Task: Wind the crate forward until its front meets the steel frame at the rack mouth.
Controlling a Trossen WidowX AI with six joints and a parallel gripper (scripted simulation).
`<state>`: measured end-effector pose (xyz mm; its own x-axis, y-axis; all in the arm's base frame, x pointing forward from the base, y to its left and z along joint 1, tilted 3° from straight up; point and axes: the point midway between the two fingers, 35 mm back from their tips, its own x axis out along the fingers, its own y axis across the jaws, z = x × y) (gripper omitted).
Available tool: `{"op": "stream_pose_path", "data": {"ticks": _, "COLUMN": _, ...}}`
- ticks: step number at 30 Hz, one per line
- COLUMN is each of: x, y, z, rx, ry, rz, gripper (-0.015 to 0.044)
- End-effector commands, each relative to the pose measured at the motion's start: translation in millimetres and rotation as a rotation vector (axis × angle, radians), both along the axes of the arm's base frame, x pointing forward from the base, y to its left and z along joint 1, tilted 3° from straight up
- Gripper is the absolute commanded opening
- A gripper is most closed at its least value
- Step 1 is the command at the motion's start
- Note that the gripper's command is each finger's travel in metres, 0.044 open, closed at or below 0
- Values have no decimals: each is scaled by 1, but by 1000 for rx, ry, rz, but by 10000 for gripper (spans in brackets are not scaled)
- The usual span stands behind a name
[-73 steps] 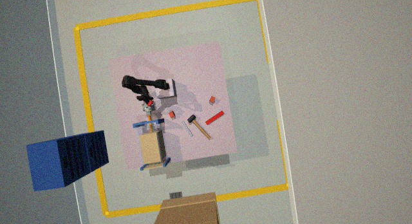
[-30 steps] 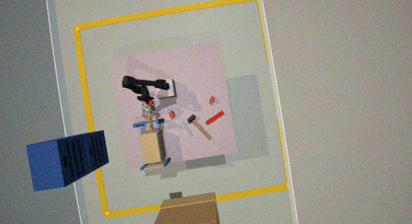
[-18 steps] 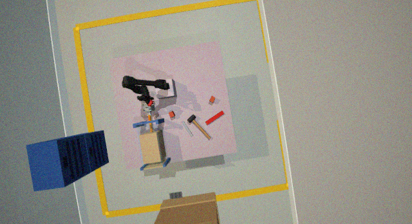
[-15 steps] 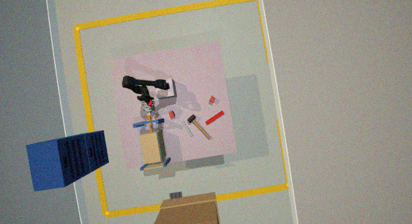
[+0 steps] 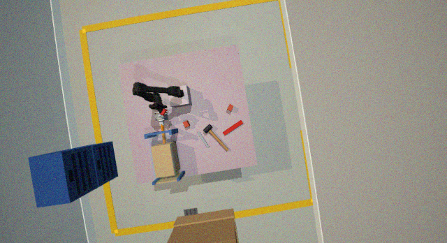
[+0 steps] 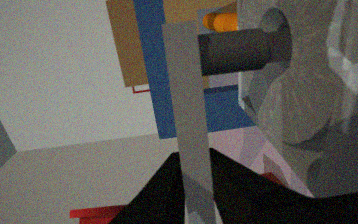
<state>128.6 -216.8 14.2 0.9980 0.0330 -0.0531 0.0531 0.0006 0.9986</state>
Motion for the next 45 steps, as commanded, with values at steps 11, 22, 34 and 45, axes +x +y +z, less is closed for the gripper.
{"op": "stream_pose_path", "data": {"ticks": 11, "x": 0, "y": 0, "z": -2, "rx": -1, "ry": 0, "rz": 0, "gripper": 0}}
{"op": "stream_pose_path", "data": {"ticks": 22, "x": 0, "y": 0, "z": -4, "rx": -1, "ry": 0, "rz": 0, "gripper": 0}}
{"op": "stream_pose_path", "data": {"ticks": 34, "x": 0, "y": 0, "z": -4, "rx": 0, "ry": 0, "rz": -1, "gripper": 236}}
{"op": "stream_pose_path", "data": {"ticks": 45, "x": 0, "y": 0, "z": -4, "rx": 0, "ry": 0, "rz": -1, "gripper": 240}}
